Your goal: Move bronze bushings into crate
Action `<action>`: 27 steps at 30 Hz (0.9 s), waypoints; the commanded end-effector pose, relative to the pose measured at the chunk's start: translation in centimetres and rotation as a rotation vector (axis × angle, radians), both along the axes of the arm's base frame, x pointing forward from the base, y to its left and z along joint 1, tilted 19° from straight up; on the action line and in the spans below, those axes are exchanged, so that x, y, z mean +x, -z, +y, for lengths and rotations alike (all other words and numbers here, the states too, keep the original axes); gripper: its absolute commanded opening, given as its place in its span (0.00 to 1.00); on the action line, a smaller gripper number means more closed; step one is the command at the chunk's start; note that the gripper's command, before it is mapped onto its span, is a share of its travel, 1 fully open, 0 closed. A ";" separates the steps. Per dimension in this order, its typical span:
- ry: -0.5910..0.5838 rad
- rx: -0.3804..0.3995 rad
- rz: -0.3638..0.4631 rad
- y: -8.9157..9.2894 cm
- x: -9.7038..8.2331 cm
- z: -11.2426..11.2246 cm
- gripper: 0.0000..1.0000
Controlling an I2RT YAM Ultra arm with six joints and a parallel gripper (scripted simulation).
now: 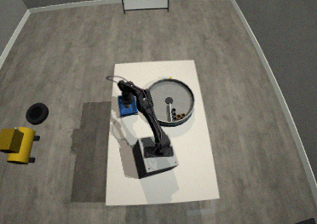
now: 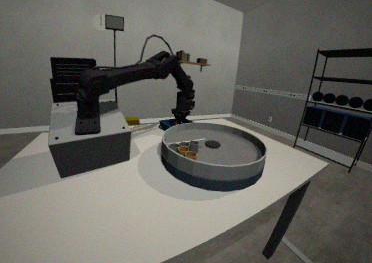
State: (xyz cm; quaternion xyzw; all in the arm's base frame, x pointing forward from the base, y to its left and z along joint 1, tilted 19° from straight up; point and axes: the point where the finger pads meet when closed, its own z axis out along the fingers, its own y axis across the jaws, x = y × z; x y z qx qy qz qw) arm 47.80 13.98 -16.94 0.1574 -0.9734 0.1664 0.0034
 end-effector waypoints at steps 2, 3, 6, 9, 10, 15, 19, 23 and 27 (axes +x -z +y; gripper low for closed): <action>-0.005 0.013 -0.042 -2.4 1.5 0.3 0.00; -0.005 0.013 -0.042 -2.4 1.5 0.3 0.00; -0.005 0.013 -0.042 -2.4 1.5 0.3 0.00; -0.005 0.013 -0.042 -2.4 1.5 0.3 0.00; -0.005 0.013 -0.042 -2.4 1.5 0.3 0.00; -0.005 0.013 -0.042 -2.4 1.5 0.3 0.00; -0.005 0.013 -0.042 -2.4 1.5 0.3 0.16; -0.008 0.011 -0.043 -2.5 1.4 0.4 0.16; -0.015 0.015 -0.050 -2.5 1.5 0.9 0.16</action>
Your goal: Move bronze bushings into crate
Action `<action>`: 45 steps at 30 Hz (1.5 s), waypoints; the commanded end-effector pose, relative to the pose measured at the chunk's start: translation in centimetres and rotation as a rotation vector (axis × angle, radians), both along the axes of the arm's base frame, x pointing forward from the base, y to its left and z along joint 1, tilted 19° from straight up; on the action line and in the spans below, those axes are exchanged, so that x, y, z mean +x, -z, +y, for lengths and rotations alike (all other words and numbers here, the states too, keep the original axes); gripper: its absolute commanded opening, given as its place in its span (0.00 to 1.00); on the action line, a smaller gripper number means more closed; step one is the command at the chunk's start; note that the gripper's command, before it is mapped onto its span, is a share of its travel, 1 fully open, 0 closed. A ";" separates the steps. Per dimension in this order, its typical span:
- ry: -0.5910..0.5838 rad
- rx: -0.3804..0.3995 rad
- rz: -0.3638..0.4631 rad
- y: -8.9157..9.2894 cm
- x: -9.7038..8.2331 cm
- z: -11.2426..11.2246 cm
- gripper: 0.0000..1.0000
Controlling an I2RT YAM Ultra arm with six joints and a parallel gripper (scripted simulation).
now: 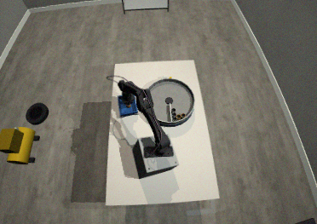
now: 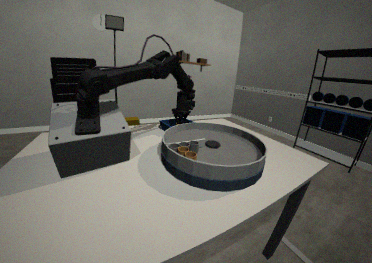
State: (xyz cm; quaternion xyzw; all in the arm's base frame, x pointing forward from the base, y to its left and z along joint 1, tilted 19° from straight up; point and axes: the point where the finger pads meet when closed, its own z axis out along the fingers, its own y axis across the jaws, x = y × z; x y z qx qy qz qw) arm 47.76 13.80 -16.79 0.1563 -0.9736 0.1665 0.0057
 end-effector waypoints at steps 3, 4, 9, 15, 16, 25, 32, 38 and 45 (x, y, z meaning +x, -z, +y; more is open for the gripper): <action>-0.018 0.015 -0.054 -2.3 1.6 1.0 0.16; -0.018 0.015 -0.054 -2.3 1.6 1.0 0.16; -0.018 0.015 -0.054 -2.3 1.6 1.0 0.16; -0.018 0.015 -0.054 -2.3 1.6 1.0 0.16; -0.018 0.015 -0.054 -2.3 1.6 1.0 0.16; -0.018 0.015 -0.054 -2.3 1.6 1.0 0.16; -0.020 0.013 -0.048 -2.6 1.3 1.3 0.16; -0.011 0.017 -0.049 -4.4 1.1 2.0 0.16; -0.010 0.022 -0.047 -7.5 0.7 3.1 0.16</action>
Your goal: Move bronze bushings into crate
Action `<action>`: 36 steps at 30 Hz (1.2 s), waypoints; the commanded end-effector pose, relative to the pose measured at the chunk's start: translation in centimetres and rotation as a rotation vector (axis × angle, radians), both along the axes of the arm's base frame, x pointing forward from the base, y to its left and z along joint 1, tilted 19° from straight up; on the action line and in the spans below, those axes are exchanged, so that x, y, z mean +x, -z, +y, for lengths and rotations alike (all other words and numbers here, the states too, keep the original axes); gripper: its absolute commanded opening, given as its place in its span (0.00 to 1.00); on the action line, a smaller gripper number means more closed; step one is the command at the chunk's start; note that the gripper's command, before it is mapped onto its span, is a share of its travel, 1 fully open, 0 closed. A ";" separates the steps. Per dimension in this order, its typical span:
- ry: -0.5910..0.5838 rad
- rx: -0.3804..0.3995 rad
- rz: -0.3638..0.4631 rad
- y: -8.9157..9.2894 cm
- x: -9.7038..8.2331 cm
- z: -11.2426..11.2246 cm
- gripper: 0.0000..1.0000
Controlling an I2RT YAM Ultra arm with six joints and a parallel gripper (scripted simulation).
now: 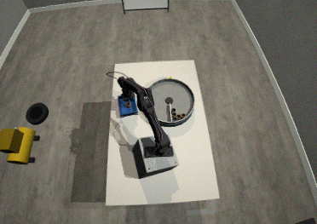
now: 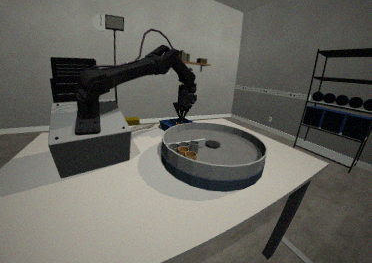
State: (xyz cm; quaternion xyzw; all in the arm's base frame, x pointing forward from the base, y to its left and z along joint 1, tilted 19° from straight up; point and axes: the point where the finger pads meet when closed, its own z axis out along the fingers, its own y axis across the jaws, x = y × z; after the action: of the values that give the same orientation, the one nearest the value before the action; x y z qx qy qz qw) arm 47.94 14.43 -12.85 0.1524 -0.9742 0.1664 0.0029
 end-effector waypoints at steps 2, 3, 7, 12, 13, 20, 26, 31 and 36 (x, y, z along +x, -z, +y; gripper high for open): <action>-0.017 0.023 -0.039 -4.5 0.4 2.8 0.16; -0.017 0.023 -0.039 -4.5 0.4 2.8 0.16; -0.017 0.009 -0.005 -3.7 -0.4 2.8 0.16; -0.017 0.013 -0.017 -5.2 -0.2 3.2 0.16; -0.017 0.013 -0.017 -5.3 -0.2 3.2 0.16; -0.017 0.014 -0.018 -5.5 -0.2 3.3 0.16; -0.017 0.014 -0.018 -5.5 -0.2 3.3 0.16; -0.017 0.014 -0.018 -5.5 -0.2 3.3 0.16; -0.017 0.014 -0.018 -5.5 -0.2 3.3 0.16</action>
State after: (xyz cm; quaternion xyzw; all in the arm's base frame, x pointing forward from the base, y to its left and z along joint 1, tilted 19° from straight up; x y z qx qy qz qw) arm 47.44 15.93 -8.55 0.1533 -0.9735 0.1693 0.0096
